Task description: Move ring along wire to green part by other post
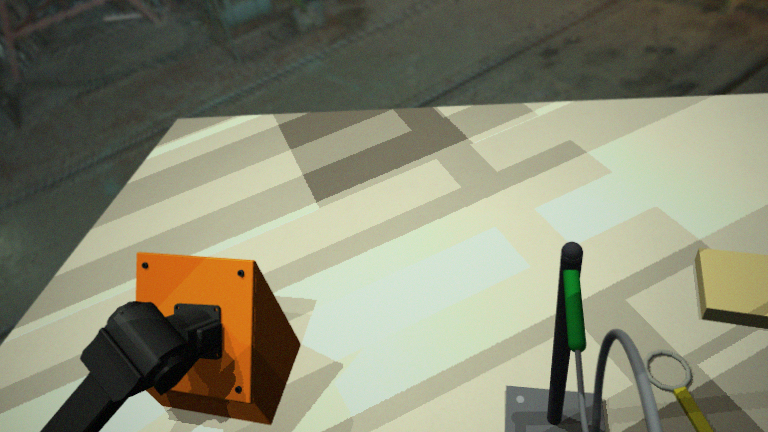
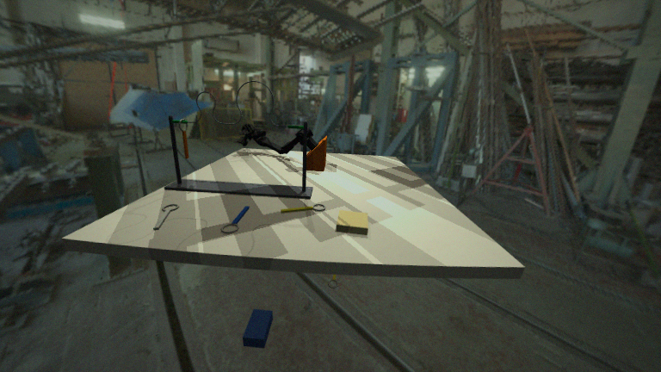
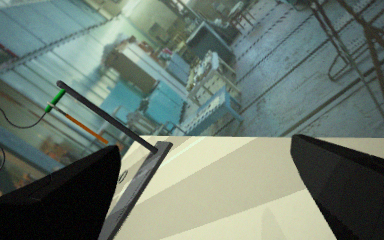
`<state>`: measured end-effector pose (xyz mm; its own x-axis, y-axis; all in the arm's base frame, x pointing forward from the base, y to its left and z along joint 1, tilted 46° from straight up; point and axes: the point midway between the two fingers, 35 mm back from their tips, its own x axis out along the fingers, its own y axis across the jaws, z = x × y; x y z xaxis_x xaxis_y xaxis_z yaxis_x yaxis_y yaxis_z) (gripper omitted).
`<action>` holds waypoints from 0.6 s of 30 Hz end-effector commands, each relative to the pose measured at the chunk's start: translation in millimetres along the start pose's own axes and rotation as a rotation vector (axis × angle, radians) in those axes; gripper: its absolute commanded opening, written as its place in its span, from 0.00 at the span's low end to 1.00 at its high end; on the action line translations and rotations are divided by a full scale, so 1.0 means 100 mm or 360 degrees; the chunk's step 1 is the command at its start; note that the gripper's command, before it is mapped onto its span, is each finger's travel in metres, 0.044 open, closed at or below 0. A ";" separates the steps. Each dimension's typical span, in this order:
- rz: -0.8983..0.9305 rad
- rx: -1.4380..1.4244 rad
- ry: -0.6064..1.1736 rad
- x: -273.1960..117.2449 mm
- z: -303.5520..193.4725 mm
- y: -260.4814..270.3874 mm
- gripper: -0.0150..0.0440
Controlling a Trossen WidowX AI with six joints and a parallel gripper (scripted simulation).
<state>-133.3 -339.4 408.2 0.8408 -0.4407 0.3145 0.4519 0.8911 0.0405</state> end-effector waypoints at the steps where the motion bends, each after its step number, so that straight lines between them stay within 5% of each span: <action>1: 0.0003 -0.0007 0.0001 0.01 0.01 0.01 0.89; 9: 0.0098 -0.0236 -0.0005 0.19 0.34 0.47 0.53; 18: 0.0111 -0.0415 -0.0141 0.07 1.03 1.15 0.53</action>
<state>-110.4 -254.5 492.3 0.8516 -0.3717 0.3697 0.4581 0.8705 -0.1798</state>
